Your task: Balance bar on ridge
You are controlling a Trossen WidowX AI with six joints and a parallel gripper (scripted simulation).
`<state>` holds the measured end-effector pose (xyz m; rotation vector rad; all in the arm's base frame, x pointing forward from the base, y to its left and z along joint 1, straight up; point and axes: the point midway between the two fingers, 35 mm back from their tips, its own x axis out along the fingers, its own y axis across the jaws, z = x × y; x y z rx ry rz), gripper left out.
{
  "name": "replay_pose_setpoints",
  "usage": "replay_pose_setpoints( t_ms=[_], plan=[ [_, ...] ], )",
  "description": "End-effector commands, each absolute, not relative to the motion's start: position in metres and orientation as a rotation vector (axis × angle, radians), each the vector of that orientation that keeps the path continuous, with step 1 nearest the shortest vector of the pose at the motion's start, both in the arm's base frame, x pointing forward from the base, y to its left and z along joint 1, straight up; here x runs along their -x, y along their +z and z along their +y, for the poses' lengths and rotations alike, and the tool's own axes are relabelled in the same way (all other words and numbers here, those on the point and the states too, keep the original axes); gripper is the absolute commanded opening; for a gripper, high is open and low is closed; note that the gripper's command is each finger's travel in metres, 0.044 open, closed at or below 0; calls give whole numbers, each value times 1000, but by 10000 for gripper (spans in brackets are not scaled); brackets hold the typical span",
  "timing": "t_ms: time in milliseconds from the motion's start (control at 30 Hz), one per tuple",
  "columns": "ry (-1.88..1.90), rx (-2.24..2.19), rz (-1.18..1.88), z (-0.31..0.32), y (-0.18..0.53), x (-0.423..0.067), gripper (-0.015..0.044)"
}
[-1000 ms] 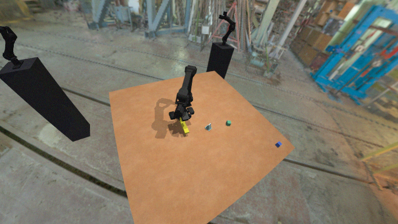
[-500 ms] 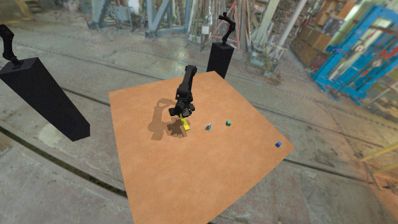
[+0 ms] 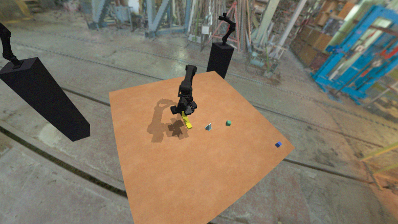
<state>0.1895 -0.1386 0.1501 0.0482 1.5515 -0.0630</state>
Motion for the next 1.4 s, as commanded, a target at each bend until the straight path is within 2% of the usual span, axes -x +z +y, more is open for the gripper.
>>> replay_pose_setpoints(
  t_ms=[0,1367],
  plan=[
    [-50,-33,1553,-133,151,-198,0],
    [195,201,1539,-15,155,-280,0]
  ],
)
